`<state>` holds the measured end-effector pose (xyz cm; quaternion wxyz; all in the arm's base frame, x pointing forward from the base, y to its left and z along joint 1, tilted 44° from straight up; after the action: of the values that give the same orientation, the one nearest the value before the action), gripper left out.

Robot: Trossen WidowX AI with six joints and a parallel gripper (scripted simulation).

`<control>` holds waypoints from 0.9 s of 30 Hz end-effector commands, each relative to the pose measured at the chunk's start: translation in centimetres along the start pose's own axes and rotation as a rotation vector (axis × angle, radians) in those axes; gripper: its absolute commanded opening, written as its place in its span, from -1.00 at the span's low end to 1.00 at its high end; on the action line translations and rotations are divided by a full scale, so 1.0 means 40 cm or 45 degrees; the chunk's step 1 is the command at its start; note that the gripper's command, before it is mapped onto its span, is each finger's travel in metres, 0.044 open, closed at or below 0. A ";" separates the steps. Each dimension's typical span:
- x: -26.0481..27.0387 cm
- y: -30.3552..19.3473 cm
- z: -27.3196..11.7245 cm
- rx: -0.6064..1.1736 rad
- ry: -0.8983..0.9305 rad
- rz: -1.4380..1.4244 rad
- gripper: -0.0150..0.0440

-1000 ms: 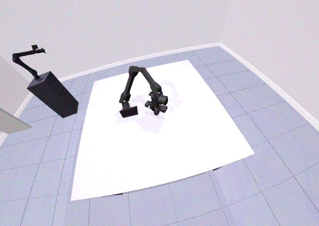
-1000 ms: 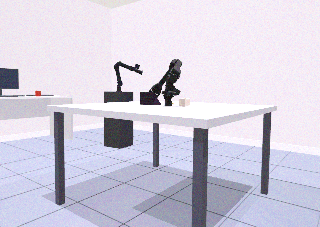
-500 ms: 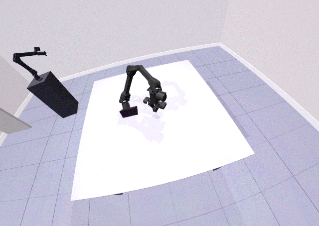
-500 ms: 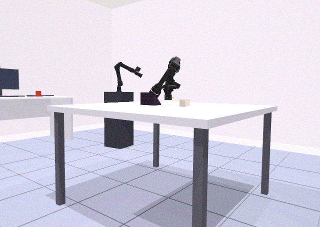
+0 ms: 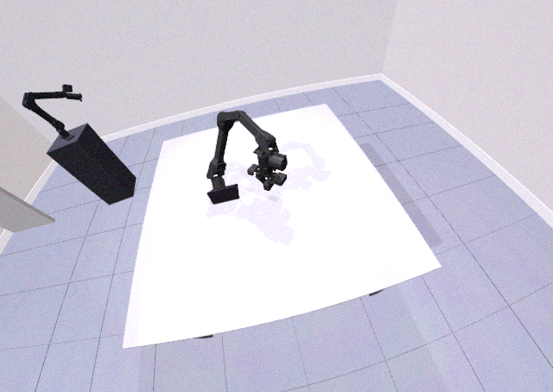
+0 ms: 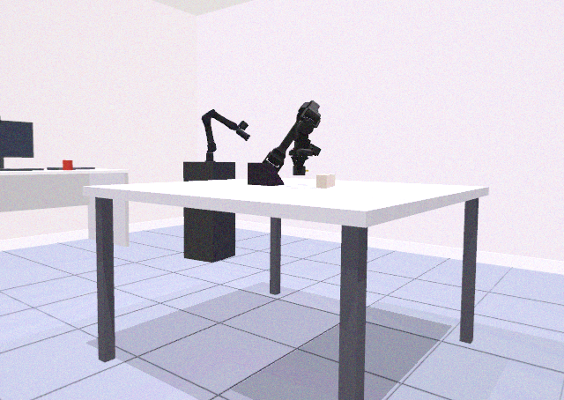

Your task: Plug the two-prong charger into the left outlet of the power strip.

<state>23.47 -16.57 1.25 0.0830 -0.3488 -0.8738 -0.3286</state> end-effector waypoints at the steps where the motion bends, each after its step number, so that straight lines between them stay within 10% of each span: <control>1: 0.022 0.020 0.002 -0.006 0.000 0.039 -0.49; 27: 0.131 0.103 0.023 -0.008 0.014 0.239 -0.49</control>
<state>22.63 -11.63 4.21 0.1141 -0.4176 -0.8416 -0.3230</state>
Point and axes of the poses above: the point midway between the two fingers, 35 mm back from their tips, its own z axis out along the fingers, its own x axis across the jaws, y = z × x, the point moved 3 cm from there along -z, back along the fingers, and after that the axes turned 7 degrees about -z, right-handed, at the moved point
